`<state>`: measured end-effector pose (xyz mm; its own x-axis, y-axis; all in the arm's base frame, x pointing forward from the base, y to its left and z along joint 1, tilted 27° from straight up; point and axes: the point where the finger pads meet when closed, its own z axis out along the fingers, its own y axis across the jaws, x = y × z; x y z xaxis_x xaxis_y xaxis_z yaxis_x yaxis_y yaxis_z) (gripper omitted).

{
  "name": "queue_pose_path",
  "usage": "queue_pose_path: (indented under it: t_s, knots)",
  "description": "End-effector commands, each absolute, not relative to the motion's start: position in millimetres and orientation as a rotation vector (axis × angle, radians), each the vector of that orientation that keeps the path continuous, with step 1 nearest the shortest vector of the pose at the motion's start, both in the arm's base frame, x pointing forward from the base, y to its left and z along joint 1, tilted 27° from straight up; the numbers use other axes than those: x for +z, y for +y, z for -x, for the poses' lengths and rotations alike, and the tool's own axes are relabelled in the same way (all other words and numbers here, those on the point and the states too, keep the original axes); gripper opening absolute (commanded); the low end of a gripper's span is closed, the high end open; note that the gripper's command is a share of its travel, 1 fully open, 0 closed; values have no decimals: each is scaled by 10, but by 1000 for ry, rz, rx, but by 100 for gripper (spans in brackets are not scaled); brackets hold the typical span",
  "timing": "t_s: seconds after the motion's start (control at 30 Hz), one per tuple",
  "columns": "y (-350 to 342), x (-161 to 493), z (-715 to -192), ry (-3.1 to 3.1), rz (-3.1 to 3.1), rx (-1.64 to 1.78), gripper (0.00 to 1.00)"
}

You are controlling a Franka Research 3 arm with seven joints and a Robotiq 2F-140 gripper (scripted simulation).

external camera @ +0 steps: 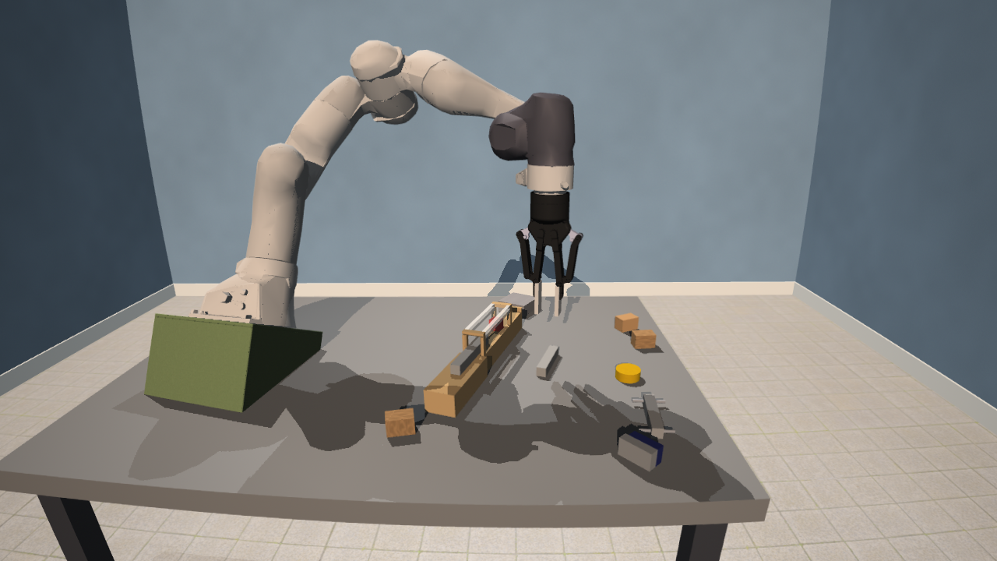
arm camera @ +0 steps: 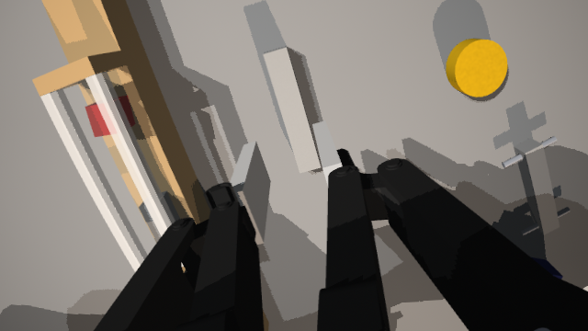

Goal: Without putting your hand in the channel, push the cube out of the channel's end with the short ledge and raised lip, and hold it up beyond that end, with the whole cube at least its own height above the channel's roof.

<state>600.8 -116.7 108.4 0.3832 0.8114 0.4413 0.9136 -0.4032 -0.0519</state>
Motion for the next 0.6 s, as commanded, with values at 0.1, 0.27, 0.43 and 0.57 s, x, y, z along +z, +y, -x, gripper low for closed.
queue_pose_path:
  t_s: [0.1, 0.27, 0.43, 0.57]
  knots:
    - [-1150, 1026, -6023, -1501, 2367, -509, 23]
    - [-1028, 766, -6068, -1501, 2367, -509, 23]
    - [-913, 519, -6110, -1501, 2367, -509, 23]
    - [-849, 381, -6133, -1501, 2367, -509, 23]
